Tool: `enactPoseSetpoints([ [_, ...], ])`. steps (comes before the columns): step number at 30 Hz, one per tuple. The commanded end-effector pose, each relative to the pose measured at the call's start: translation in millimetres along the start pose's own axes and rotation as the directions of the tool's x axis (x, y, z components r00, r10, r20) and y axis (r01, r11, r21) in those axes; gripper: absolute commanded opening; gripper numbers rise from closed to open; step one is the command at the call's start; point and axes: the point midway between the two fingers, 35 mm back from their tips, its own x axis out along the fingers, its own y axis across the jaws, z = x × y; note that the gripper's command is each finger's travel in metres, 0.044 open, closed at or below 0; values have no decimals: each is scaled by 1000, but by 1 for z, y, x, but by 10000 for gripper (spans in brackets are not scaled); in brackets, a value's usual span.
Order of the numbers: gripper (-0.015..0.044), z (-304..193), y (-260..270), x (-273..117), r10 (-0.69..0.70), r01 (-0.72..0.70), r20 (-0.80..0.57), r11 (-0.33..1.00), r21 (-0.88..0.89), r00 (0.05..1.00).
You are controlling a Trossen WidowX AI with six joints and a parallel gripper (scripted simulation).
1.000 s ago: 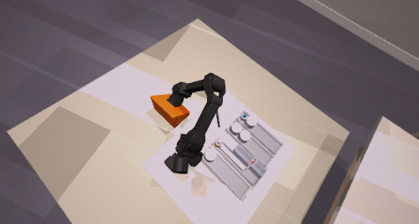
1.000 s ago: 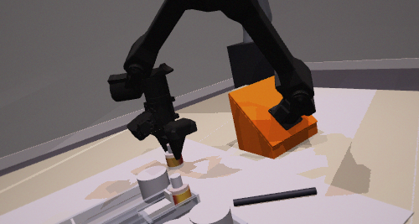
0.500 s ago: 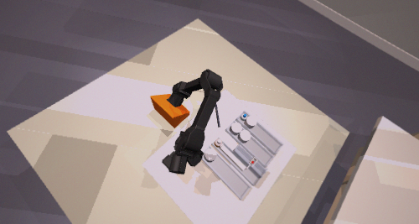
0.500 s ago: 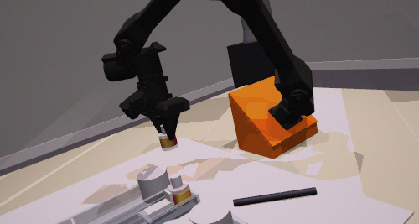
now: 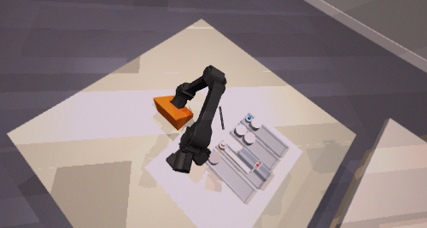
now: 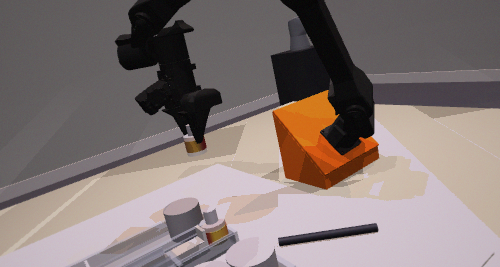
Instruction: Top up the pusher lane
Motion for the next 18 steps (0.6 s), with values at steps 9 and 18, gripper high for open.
enactPoseSetpoints([
  [9, 0, 28, 74, 19, -7, 7, -2, 1000, 3, 1000],
  [18, 0, 34, 133, 37, 6, -6, -2, 1000, 6, 1000],
])
